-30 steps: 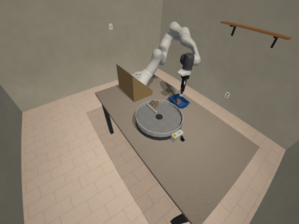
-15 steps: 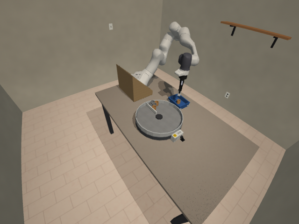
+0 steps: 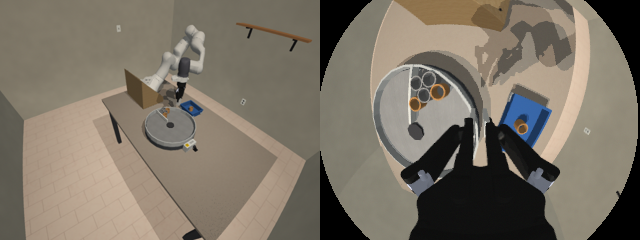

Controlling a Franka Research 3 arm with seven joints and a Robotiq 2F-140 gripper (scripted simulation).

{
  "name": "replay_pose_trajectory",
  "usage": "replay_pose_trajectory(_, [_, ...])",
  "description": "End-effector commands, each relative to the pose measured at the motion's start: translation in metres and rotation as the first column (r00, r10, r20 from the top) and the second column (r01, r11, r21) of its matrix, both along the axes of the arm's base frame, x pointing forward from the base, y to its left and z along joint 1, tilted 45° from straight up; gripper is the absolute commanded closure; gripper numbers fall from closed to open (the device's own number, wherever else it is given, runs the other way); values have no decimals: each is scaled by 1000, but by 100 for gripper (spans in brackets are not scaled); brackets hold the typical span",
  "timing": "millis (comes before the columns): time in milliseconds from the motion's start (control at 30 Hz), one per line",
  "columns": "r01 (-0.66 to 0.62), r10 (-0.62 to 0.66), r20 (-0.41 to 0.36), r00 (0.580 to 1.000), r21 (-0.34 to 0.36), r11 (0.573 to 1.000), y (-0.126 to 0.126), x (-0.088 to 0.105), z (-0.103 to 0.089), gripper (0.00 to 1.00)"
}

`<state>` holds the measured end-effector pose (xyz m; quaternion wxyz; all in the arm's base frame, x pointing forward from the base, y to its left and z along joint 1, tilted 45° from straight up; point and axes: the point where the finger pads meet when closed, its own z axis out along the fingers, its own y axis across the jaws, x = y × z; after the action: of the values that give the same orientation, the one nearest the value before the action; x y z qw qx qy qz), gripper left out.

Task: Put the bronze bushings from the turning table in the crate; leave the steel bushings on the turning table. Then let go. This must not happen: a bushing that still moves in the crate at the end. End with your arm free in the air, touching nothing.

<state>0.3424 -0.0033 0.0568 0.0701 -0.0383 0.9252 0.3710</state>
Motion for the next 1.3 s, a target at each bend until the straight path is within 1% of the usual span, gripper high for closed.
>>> replay_pose_trajectory(0, [94, -92, -94, 991, 20, 995, -12, -6, -12, 90])
replay_pose_trajectory(33, [94, -92, -94, 991, 20, 995, -12, -6, -12, 90])
replay_pose_trajectory(100, [161, -156, -160, 975, 20, 987, -27, -15, -29, 90])
replay_pose_trajectory(200, [233, -223, -230, 947, 16, 972, -44, -25, -47, 90])
replay_pose_trajectory(333, [286, -272, -282, 920, 9, 958, -57, -33, -61, 90])
replay_pose_trajectory(433, [294, -279, -290, 915, 8, 956, -59, -34, -63, 90])
replay_pose_trajectory(1267, [294, -279, -291, 915, 8, 956, -59, -34, -63, 90])
